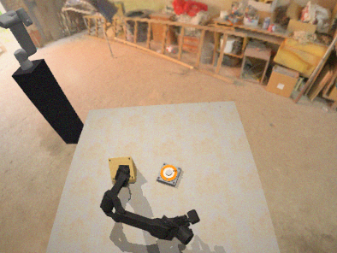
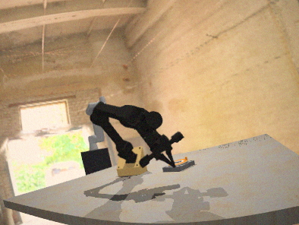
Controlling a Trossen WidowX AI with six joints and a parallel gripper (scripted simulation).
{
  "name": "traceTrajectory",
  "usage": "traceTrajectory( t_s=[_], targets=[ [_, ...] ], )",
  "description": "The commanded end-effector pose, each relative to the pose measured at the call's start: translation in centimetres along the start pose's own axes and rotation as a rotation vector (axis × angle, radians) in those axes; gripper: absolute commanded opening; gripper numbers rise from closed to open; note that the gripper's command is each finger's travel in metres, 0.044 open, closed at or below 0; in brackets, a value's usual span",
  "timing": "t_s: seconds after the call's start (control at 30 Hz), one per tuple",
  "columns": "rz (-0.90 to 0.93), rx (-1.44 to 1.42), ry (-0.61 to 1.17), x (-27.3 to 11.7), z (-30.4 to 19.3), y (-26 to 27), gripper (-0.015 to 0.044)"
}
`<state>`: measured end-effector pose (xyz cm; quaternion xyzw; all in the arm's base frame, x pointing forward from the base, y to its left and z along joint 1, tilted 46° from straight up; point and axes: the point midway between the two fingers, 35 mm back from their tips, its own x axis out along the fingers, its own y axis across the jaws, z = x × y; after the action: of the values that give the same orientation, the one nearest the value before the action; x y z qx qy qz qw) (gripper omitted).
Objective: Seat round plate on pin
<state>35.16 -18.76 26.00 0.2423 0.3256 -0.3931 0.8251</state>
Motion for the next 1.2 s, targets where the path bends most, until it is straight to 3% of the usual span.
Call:
traceTrajectory(
  t_s=[0.0,0.37,0.67,1.17],
  targets=[
    [-0.059,-0.154,0.111,2.2,-5.2,2.6,0.0000],
    [-0.233,-0.683,0.277,3.9,-19.8,7.5,0.0000],
    [-0.393,-1.161,0.252,2.8,-30.3,8.2,0.0000],
    [-0.407,-1.205,0.241,3.6,-30.5,7.6,0.0000]
  ],
)
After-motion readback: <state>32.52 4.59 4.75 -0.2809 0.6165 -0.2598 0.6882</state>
